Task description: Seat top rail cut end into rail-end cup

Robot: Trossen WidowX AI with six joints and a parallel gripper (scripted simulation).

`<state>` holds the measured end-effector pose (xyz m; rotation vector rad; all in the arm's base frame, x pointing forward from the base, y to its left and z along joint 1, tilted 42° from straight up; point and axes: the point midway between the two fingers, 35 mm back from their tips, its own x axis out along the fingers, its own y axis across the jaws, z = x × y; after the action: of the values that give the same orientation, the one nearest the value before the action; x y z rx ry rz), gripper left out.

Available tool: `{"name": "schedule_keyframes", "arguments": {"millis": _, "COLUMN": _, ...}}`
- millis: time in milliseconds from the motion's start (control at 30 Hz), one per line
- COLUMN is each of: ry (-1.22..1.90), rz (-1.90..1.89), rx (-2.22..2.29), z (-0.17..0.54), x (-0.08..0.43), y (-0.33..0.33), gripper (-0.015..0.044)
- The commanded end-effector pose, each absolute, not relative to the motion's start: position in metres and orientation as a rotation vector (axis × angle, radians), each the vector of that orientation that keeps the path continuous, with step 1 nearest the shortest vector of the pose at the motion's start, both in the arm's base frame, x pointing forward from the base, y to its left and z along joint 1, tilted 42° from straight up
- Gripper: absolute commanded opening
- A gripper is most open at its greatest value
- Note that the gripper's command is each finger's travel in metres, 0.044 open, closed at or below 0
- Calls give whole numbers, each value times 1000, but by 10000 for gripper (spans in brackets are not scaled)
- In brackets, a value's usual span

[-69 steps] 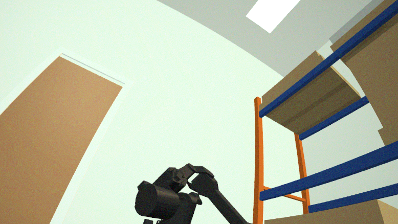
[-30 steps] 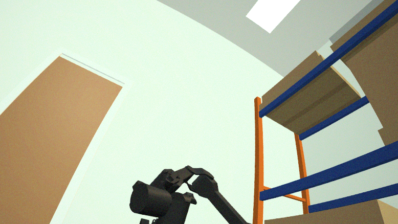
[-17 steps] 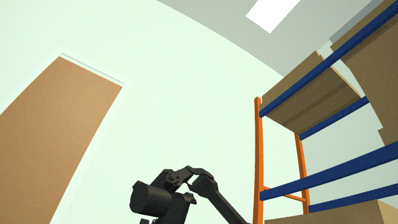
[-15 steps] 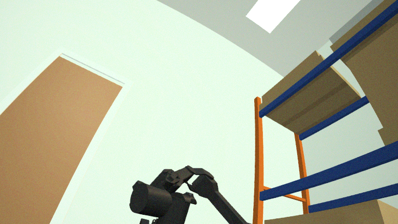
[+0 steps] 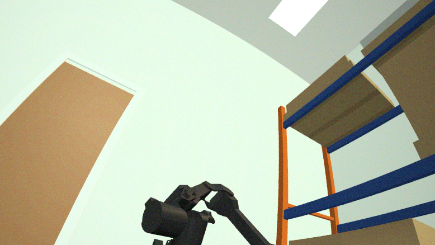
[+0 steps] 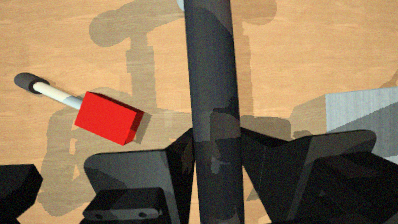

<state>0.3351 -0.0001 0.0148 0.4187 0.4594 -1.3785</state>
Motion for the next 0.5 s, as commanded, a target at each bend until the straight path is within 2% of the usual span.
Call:
{"name": "schedule_keyframes", "arguments": {"millis": 0, "ry": 446, "rz": -1377, "rx": 407, "z": 19, "x": 336, "y": -3, "gripper": 0}}
{"name": "schedule_keyframes", "arguments": {"millis": 467, "ry": 459, "rz": -1378, "rx": 418, "z": 15, "x": 335, "y": 0, "gripper": 0}}
